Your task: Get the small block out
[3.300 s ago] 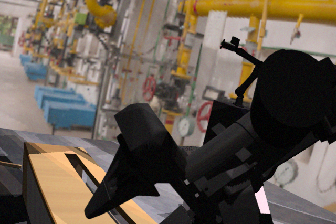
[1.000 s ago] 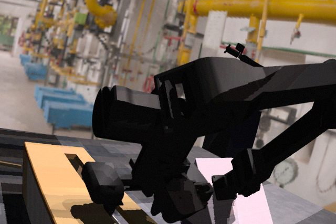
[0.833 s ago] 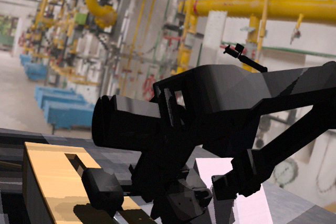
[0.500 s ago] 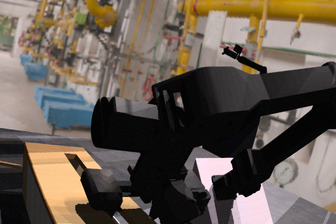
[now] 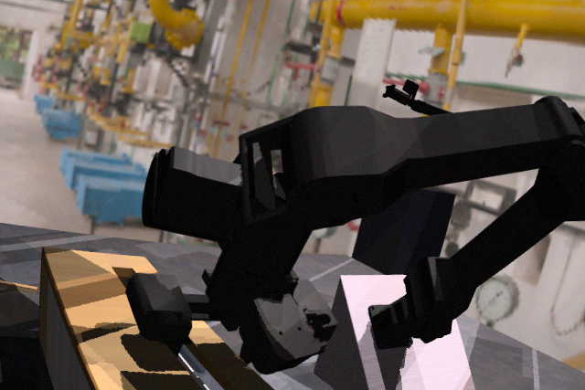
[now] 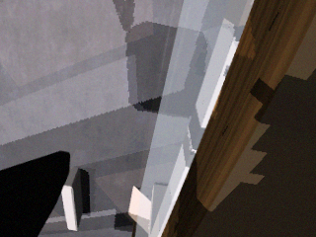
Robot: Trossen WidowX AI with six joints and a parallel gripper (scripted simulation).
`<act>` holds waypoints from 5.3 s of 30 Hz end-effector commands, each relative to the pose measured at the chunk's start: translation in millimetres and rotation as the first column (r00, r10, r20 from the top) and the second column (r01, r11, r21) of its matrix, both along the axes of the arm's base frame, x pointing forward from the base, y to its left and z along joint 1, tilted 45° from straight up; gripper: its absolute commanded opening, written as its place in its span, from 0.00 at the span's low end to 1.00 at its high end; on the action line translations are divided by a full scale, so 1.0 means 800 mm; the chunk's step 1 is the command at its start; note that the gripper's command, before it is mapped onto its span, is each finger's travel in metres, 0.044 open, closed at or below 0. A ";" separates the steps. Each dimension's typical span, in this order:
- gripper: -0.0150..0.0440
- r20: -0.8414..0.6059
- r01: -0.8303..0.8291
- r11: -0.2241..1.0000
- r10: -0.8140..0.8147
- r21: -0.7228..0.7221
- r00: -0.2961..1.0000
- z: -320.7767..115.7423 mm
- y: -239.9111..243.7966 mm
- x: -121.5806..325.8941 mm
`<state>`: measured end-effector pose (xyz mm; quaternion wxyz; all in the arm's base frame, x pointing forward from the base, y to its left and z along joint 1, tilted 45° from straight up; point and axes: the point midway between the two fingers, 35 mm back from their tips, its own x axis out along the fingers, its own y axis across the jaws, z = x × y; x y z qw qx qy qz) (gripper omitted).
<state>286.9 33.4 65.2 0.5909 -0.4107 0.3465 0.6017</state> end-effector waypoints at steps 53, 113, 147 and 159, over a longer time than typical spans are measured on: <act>0.93 -0.013 -0.002 1.000 0.002 -0.003 1.000 -0.061 -0.056 0.001; 0.93 -0.012 -0.002 1.000 0.001 -0.006 1.000 -0.114 -0.110 0.006; 0.93 -0.012 0.003 1.000 -0.003 -0.005 1.000 -0.065 -0.176 0.007; 0.74 -0.227 0.465 0.885 -0.461 -0.042 0.858 -0.079 -0.197 -0.008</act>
